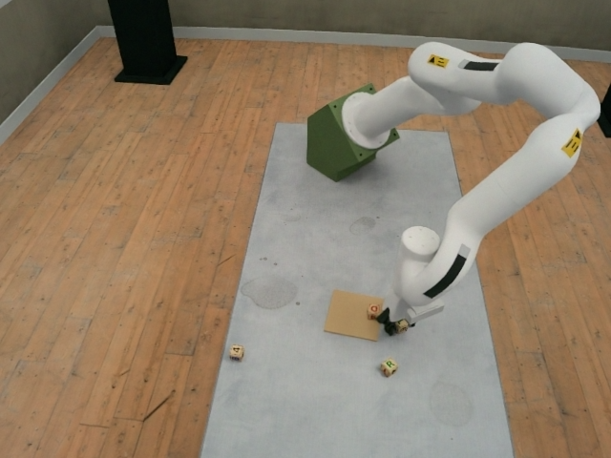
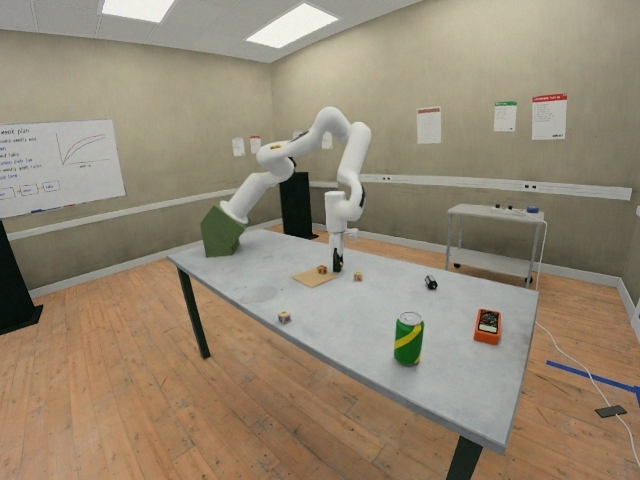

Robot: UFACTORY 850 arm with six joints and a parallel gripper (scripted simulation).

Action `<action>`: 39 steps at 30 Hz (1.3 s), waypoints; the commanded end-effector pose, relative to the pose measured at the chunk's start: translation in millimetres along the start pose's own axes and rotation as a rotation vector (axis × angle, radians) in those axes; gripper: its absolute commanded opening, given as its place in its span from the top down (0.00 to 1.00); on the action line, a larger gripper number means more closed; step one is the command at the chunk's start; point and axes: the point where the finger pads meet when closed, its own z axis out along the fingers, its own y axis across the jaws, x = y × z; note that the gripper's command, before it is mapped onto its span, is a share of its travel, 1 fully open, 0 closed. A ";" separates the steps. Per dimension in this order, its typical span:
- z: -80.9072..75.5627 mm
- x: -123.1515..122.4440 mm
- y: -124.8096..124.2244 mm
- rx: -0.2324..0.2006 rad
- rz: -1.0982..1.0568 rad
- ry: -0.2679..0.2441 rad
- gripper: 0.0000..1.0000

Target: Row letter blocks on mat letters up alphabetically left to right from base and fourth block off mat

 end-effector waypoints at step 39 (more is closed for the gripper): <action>-0.5 0.7 0.4 -0.001 0.000 0.001 0.72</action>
